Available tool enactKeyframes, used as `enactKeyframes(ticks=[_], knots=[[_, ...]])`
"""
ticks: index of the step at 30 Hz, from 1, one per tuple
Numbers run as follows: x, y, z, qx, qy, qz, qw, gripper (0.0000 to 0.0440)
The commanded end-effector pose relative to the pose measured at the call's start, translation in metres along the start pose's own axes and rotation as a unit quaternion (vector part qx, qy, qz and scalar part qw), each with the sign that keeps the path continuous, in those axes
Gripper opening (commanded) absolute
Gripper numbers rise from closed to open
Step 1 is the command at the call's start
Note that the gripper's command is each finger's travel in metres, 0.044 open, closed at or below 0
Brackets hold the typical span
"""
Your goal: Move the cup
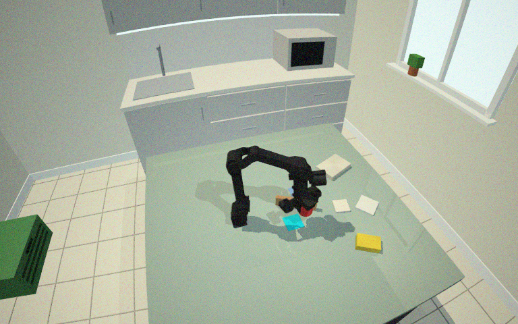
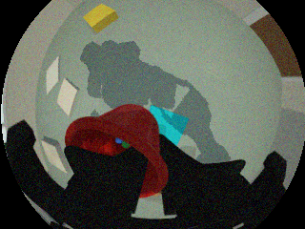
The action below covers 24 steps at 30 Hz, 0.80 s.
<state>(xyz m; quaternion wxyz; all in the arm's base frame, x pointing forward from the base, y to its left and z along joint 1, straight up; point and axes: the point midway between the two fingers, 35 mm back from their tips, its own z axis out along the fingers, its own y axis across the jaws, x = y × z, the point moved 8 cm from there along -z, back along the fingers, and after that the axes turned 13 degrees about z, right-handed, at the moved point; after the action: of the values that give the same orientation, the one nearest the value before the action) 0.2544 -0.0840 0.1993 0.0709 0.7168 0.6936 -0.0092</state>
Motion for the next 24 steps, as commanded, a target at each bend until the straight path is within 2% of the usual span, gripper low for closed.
enactKeyframes(ticks=[1, 13, 24], knots=[[0.001, -0.008, 0.010, -0.001, 0.001, 0.009, 1.000, 0.0000], [0.008, -0.027, 0.037, 0.006, 0.005, 0.021, 1.000, 0.0001], [0.012, -0.047, 0.055, 0.025, 0.004, 0.039, 0.999, 0.0025]])
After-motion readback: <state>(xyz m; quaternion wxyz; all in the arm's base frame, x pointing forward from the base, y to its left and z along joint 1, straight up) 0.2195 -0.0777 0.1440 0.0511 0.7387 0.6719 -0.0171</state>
